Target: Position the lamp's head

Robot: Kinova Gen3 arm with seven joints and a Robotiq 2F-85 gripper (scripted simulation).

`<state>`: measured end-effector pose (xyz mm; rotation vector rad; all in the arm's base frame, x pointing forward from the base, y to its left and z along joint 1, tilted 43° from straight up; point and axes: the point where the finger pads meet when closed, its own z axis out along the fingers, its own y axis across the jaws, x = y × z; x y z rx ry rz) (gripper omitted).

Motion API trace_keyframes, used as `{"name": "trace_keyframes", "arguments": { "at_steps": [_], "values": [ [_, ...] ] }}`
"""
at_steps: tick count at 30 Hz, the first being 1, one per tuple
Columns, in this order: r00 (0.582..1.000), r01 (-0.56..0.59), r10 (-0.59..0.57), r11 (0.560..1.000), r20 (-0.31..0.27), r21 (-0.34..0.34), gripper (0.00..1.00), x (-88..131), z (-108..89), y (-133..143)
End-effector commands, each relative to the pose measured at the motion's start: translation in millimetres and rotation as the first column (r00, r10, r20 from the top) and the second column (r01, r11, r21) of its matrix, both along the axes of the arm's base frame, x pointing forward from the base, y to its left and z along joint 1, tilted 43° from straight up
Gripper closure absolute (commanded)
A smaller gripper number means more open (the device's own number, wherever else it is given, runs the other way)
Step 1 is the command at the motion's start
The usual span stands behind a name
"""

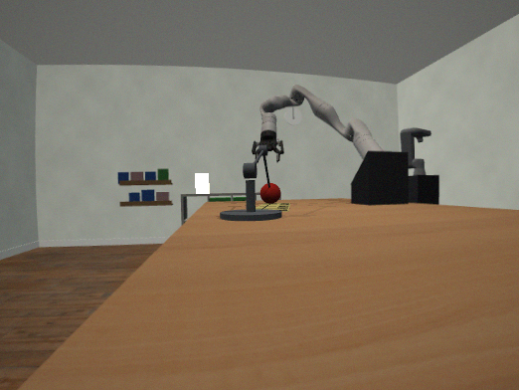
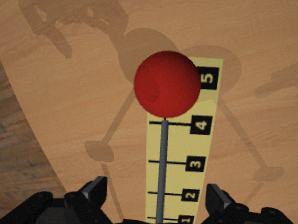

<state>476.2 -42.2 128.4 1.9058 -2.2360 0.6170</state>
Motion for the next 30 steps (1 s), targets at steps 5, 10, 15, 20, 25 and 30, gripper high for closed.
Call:
{"name": "trace_keyframes", "arguments": {
  "at_steps": [5, 10, 15, 20, 25, 30],
  "values": [
    [1.000, 0.002, -0.002, 1.000, -0.008, -0.001, 0.00, 0, -14.5, -6],
    [1.000, 0.003, -0.003, 1.000, -0.007, -0.001, 0.00, 2, -26.0, -12],
    [1.000, 0.004, -0.004, 1.000, -0.006, -0.001, 0.00, 4, -37.6, -18],
    [1.000, 0.005, -0.005, 1.000, -0.005, -0.001, 0.00, 5, -44.5, -22],
    [1.000, 0.006, -0.006, 1.000, -0.004, -0.001, 0.00, 7, -55.9, -28],
    [1.000, 0.008, -0.008, 1.000, -0.003, -0.001, 0.00, 9, -67.4, -34]
  ]
}}
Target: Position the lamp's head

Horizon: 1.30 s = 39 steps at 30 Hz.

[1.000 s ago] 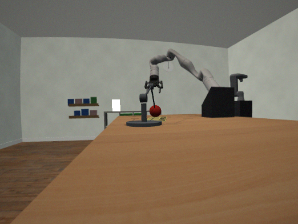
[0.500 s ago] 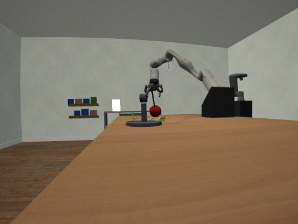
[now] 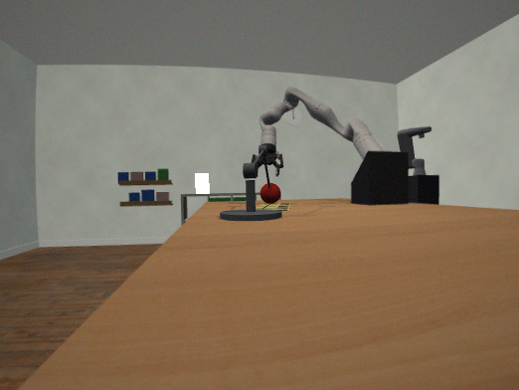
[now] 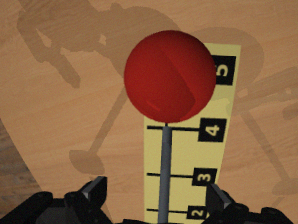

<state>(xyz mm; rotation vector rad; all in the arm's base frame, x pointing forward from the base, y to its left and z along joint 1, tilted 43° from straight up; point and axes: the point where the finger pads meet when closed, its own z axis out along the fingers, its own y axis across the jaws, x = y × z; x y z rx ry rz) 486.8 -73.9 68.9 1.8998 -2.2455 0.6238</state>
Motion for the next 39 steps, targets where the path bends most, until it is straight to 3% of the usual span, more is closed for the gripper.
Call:
{"name": "trace_keyframes", "arguments": {
  "at_steps": [1, 22, 23, 39],
  "values": [
    [1.000, 0.002, -0.002, 1.000, -0.010, -0.002, 0.00, -1, -10.2, -4],
    [1.000, 0.006, -0.006, 1.000, -0.026, -0.005, 0.00, -4, -23.5, -9],
    [1.000, 0.006, -0.006, 1.000, -0.026, -0.005, 1.00, -4, -23.4, -9],
    [1.000, 0.005, -0.006, 1.000, -0.024, -0.004, 1.00, -3, -22.3, -9]
  ]
}}
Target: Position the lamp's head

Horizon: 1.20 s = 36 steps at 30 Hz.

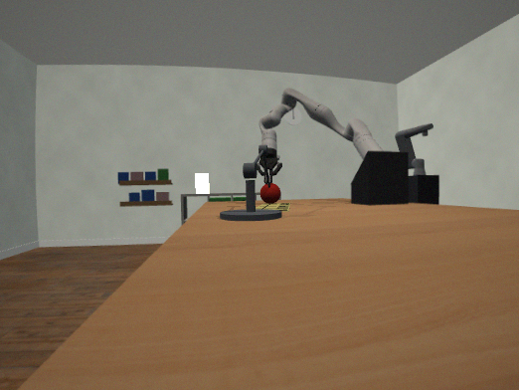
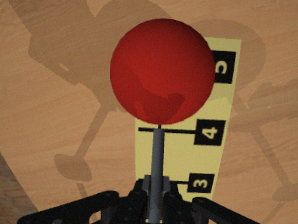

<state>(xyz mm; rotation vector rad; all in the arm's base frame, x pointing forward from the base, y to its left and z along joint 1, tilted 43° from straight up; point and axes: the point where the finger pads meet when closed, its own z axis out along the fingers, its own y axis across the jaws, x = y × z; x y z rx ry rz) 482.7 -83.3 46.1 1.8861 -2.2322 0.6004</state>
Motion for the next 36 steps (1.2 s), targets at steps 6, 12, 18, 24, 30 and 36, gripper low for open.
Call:
{"name": "trace_keyframes", "arguments": {
  "at_steps": [6, 12, 18, 24, 30, 36],
  "values": [
    [1.000, -0.001, 0.001, 1.000, 0.002, 0.001, 1.00, 1, 0.5, 1],
    [1.000, -0.001, 0.001, 1.000, 0.002, 0.001, 1.00, 1, 0.5, 1],
    [1.000, -0.001, 0.001, 1.000, 0.001, 0.001, 1.00, 1, 0.7, 4],
    [1.000, -0.001, 0.001, 1.000, 0.000, 0.000, 1.00, 3, 1.8, 22],
    [1.000, -0.001, 0.001, 1.000, -0.001, 0.000, 1.00, 5, 3.0, 40],
    [1.000, 0.000, 0.000, 1.000, -0.001, -0.001, 1.00, 5, 3.2, 48]
  ]
}}
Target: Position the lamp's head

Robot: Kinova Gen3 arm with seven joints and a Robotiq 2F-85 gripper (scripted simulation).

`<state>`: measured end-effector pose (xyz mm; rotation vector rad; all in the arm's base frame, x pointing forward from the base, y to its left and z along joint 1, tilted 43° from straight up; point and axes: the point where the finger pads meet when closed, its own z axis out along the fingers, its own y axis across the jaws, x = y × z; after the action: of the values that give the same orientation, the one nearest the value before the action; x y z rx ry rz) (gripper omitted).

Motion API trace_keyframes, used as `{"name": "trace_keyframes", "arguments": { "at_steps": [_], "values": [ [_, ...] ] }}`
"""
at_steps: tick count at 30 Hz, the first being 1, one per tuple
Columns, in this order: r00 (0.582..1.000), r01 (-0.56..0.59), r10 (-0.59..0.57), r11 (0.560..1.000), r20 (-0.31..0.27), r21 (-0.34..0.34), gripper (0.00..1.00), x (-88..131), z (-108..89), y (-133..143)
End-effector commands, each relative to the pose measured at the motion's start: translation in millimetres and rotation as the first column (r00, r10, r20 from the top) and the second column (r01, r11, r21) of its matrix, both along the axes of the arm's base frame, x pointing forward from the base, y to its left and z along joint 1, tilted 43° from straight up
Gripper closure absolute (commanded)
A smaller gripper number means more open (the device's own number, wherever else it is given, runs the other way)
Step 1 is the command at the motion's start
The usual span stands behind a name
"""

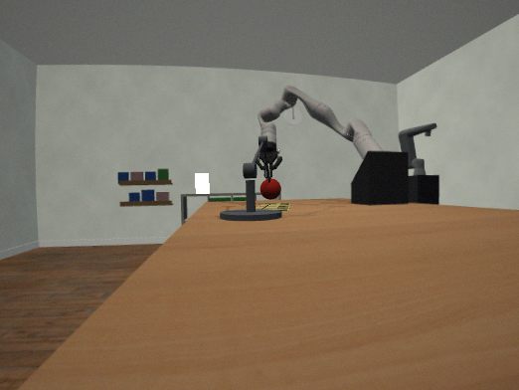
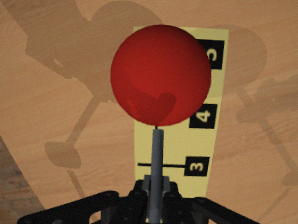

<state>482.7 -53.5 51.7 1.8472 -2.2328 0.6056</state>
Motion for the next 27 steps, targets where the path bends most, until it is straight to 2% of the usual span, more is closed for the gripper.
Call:
{"name": "trace_keyframes", "arguments": {
  "at_steps": [1, 27],
  "values": [
    [1.000, -0.023, 0.023, 1.000, 0.007, 0.017, 1.00, 5, -2.3, 19],
    [1.000, -0.009, 0.009, 1.000, 0.004, 0.005, 1.00, 9, -3.9, 48]
  ]
}}
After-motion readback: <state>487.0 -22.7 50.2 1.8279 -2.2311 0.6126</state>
